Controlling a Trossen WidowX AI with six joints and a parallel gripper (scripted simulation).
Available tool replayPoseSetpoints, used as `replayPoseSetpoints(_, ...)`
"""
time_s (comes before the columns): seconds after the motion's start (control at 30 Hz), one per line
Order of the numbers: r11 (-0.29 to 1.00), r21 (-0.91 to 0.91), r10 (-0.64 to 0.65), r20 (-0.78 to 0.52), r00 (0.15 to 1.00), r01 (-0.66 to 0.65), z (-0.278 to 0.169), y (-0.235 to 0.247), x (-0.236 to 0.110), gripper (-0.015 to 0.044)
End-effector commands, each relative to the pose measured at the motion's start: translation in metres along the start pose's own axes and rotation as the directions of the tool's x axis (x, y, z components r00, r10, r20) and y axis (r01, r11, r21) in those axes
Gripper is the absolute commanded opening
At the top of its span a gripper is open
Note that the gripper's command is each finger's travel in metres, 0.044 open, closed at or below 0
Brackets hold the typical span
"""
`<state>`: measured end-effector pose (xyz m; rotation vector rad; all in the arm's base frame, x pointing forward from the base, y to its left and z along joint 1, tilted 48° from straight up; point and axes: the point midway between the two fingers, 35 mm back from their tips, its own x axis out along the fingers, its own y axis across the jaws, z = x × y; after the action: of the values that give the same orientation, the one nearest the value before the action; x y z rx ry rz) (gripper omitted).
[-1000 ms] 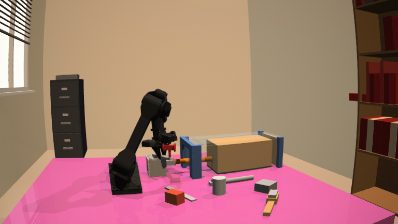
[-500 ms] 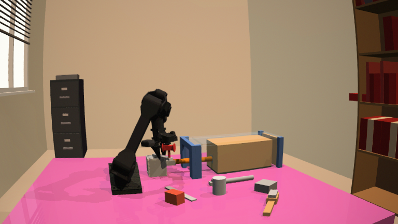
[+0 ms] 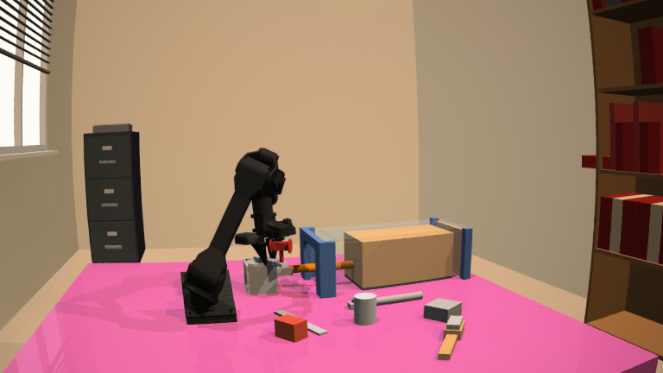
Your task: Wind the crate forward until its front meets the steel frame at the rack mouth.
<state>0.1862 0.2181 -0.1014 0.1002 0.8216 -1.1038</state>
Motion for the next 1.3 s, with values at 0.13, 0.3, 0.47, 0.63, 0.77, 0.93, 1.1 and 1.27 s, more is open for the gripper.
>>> replayPoseSetpoints(0.13, 1.000, -0.023, -0.003, -0.005, 1.000, 0.003, -0.0002, 0.0010, 0.0040, 0.0000)
replayPoseSetpoints(0.3, 1.000, -0.023, -0.003, -0.005, 1.000, 0.003, -0.0003, 0.0011, 0.0040, 0.0000)
replayPoseSetpoints(0.47, 1.000, 0.020, -0.007, -0.004, 1.000, 0.007, -0.0004, -0.0007, 0.0040, 0.0000)
replayPoseSetpoints(0.63, 1.000, 0.020, -0.007, -0.004, 1.000, 0.007, -0.0004, -0.0007, 0.0040, 0.0000)
replayPoseSetpoints(0.77, 1.000, 0.026, -0.007, -0.004, 1.000, 0.007, -0.0004, -0.0010, 0.0040, 0.0000)
replayPoseSetpoints(0.93, 0.998, 0.065, -0.010, -0.003, 1.000, 0.011, -0.0004, -0.0026, 0.0037, 0.0000)
replayPoseSetpoints(1.1, 0.998, 0.065, -0.011, -0.003, 1.000, 0.011, -0.0004, -0.0026, 0.0038, 0.0000)
replayPoseSetpoints(1.27, 1.000, -0.011, -0.004, -0.004, 1.000, 0.004, -0.0003, 0.0006, 0.0039, 0.0000)
